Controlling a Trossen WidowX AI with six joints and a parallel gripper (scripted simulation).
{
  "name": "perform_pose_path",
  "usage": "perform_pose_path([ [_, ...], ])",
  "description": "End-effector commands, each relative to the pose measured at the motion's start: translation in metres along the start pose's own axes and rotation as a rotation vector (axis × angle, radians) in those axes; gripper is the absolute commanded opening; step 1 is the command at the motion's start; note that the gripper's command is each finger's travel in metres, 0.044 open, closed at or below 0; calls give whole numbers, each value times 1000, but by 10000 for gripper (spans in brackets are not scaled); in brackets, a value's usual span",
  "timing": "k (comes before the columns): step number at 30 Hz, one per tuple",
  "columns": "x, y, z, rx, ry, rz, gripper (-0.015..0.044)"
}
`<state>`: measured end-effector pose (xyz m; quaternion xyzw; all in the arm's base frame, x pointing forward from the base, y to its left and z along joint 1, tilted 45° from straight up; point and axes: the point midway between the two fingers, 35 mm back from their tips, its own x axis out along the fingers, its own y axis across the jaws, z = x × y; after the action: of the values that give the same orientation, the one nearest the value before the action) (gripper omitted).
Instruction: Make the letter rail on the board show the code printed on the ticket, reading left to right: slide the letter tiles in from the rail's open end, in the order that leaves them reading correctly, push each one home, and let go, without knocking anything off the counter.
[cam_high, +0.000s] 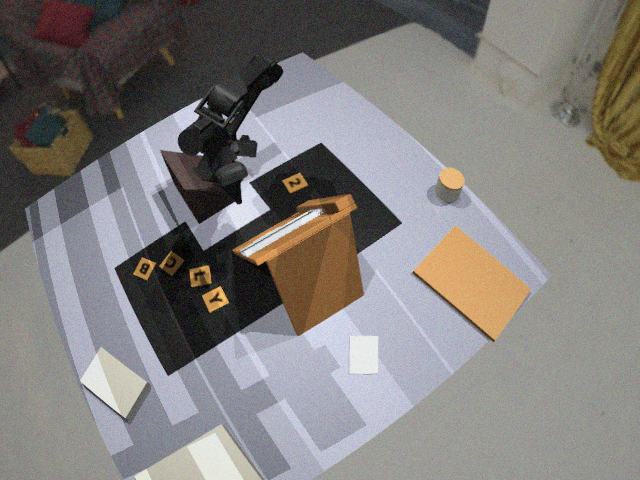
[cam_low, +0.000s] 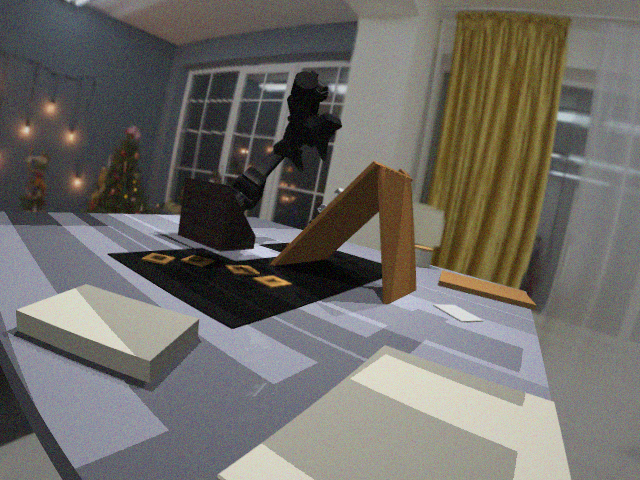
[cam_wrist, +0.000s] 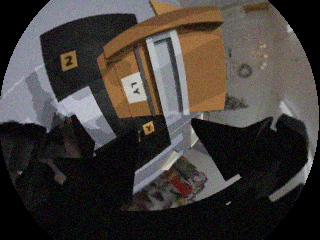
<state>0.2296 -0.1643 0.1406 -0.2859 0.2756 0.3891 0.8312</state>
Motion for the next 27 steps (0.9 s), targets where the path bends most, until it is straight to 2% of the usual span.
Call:
perform_pose_path([
  [1,42,0,-46,71,7,126,340],
  [7,107,19,-103,147,25,300,340],
  [14,176,66,-156,217,53,489,340],
  [23,180,76,-159,222,55,507,340],
  [27,193,84,-159,222,55,507,340],
])
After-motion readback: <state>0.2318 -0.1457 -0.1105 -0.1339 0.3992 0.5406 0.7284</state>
